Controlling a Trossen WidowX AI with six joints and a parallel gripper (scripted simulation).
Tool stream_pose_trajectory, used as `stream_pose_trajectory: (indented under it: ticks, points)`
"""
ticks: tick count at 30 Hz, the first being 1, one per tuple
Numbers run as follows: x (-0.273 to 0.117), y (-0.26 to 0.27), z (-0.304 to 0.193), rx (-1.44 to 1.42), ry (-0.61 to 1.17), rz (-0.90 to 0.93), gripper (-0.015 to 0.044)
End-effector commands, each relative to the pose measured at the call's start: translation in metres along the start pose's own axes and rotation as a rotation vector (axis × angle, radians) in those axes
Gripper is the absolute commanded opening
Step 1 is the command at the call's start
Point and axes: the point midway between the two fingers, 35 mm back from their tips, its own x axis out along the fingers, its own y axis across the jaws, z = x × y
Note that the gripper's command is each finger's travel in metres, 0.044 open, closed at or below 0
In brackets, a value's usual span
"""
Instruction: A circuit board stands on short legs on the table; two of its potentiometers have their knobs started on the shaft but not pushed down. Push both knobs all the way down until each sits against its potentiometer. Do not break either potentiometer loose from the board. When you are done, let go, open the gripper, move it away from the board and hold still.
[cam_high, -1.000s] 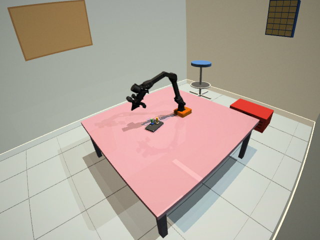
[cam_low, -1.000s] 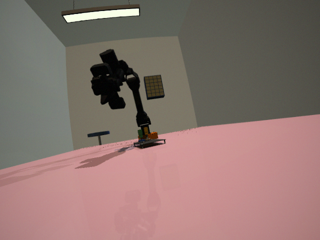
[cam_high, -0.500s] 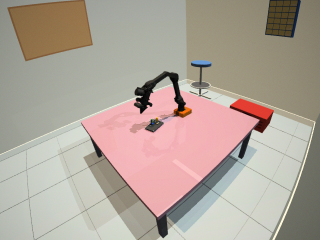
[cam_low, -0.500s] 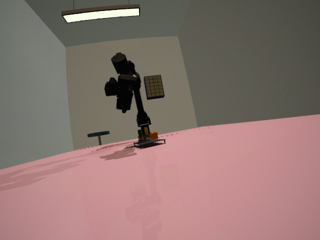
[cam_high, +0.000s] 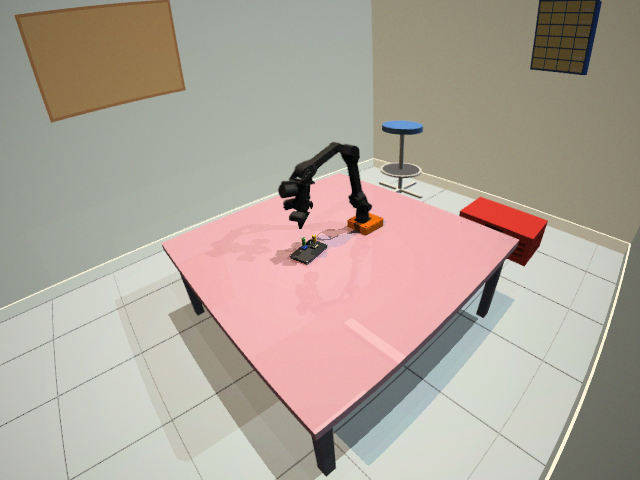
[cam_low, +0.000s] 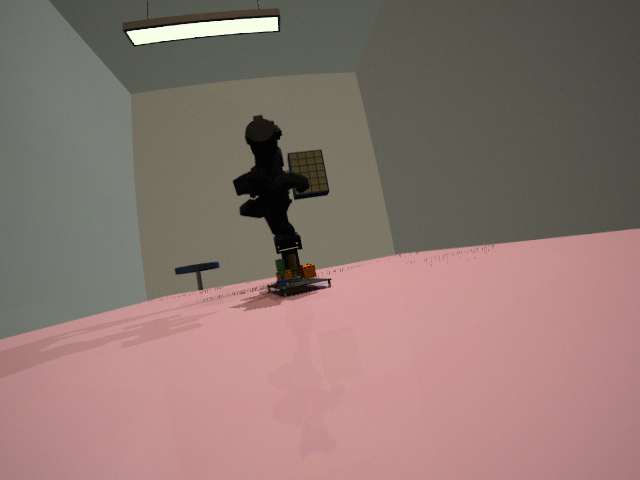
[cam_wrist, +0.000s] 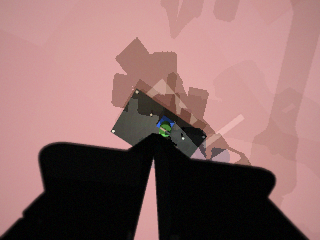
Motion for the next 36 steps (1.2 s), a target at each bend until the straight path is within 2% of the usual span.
stream_pose_trajectory:
  ticks: [1, 8, 36]
  points:
    - [-0.003, -0.007, -0.018, -0.112, 0.053, -0.032, 0.0]
    - [-0.007, -0.019, -0.046, -0.293, 0.148, -0.086, 0.0]
    - [0.033, -0.024, -0.052, -0.298, 0.15, -0.087, 0.0]
